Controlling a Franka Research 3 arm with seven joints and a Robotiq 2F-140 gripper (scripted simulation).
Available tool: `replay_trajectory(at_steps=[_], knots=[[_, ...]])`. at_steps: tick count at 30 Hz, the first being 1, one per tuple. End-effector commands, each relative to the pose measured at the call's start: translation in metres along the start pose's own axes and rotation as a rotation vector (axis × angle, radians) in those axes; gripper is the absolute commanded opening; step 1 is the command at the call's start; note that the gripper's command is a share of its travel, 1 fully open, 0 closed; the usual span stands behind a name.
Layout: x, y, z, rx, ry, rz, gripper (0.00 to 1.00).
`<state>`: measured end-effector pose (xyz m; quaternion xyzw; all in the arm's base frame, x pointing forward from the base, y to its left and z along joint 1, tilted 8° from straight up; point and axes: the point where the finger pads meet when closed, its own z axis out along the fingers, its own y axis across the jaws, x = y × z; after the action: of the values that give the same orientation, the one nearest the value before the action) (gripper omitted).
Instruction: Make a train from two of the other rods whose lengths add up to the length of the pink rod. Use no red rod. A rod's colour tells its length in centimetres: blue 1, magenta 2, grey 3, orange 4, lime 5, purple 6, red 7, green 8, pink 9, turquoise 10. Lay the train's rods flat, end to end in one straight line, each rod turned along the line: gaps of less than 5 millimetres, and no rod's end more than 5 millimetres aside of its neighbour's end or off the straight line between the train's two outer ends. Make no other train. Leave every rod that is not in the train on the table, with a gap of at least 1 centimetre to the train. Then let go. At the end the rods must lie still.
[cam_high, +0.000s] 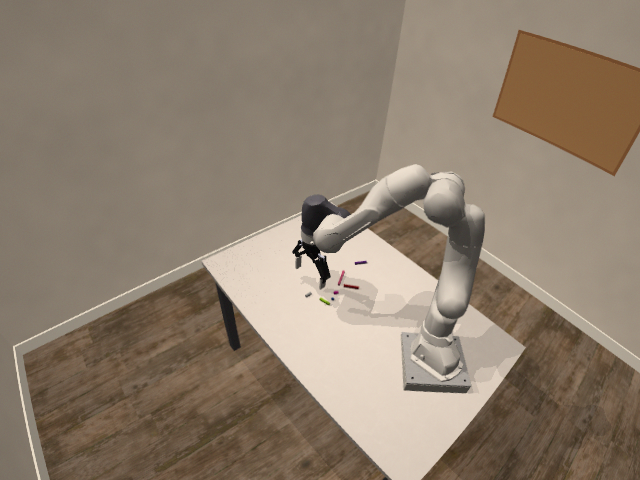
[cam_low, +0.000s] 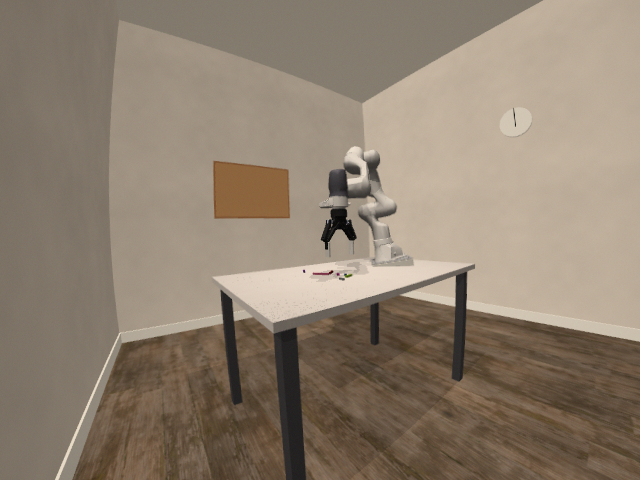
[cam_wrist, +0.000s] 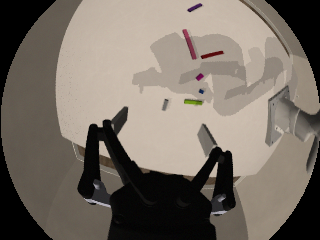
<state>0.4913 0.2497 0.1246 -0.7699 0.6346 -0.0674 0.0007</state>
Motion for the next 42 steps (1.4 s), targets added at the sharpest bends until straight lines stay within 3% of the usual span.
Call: replay_trajectory(at_steps=[1, 42], knots=[[0.014, -0.004, 0.0, -0.001, -0.003, -0.13, 1.0], [0.083, -0.014, 0.007, -0.004, -0.005, -0.683, 1.0]])
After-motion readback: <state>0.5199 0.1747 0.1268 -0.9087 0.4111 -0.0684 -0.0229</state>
